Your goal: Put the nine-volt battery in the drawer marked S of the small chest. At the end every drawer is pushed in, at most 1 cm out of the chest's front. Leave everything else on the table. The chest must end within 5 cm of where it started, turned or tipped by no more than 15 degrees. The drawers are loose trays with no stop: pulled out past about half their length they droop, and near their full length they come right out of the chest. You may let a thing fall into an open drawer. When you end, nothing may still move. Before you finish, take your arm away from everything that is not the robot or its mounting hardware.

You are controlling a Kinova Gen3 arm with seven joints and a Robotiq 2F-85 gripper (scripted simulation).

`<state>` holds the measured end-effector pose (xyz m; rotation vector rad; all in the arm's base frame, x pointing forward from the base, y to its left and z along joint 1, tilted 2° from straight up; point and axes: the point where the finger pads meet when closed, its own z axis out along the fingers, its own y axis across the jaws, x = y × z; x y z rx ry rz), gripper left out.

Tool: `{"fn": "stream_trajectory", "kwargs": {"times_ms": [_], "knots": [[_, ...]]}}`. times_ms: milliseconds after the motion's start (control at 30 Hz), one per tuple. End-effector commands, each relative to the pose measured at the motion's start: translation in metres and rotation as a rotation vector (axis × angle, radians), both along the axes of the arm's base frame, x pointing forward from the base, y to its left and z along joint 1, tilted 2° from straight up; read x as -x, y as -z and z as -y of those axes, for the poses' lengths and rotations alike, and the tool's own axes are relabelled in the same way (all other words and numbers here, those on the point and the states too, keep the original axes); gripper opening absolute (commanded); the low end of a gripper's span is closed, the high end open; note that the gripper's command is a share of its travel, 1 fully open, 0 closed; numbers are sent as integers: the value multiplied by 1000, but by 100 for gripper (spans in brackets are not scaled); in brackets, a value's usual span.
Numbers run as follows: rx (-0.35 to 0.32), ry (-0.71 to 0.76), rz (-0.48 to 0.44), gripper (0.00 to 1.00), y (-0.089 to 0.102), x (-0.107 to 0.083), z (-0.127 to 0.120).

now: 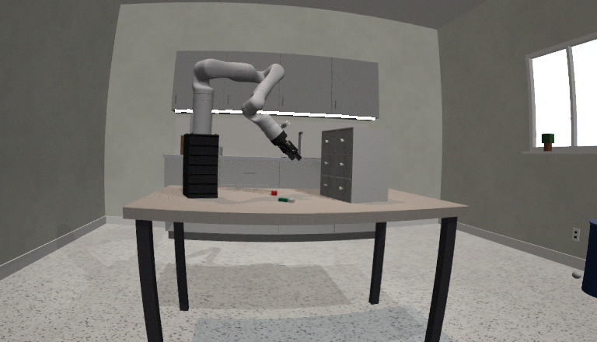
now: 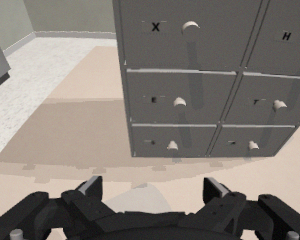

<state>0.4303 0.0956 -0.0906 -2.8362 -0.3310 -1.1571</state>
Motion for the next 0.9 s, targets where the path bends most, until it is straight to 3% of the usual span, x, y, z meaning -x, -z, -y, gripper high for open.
{"fn": "stream_trajectory", "kwargs": {"times_ms": [0, 867], "knots": [[9, 1, -8, 100, 7, 4, 4], [-29, -4, 160, 100, 24, -9, 2]]}}
